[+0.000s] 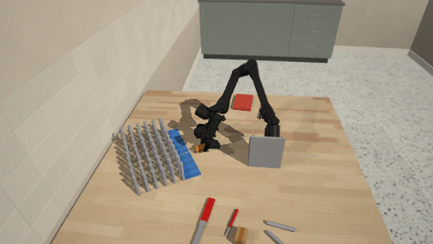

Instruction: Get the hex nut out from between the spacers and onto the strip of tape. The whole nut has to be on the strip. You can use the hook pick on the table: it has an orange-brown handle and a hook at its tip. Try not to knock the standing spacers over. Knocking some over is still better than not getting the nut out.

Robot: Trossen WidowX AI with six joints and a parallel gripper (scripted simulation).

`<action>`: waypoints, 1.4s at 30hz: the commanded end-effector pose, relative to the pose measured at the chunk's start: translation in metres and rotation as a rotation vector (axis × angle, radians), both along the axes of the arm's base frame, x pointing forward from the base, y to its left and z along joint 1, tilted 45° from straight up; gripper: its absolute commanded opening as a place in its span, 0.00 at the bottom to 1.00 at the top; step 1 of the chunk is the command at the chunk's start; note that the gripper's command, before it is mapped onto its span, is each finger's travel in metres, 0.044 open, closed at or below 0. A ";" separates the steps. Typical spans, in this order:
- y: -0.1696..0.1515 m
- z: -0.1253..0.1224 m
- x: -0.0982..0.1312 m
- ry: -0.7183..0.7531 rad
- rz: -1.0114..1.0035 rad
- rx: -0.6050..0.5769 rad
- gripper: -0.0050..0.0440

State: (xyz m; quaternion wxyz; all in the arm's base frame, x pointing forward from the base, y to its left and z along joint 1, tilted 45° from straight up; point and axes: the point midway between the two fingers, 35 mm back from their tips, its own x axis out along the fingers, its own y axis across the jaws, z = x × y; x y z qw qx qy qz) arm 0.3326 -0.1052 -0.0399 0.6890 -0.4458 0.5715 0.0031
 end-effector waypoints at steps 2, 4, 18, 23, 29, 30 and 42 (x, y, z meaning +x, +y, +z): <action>-0.001 0.010 -0.002 -0.028 0.008 0.004 0.00; -0.001 0.010 -0.002 -0.028 0.008 0.004 0.00; -0.009 0.017 -0.020 -0.028 0.009 0.003 0.00; -0.011 0.018 -0.024 -0.027 0.009 0.003 0.00; -0.014 0.021 -0.032 -0.027 0.009 0.002 0.00; -0.014 0.022 -0.033 -0.027 0.009 0.002 0.00; -0.020 0.026 -0.047 -0.025 0.009 0.002 0.00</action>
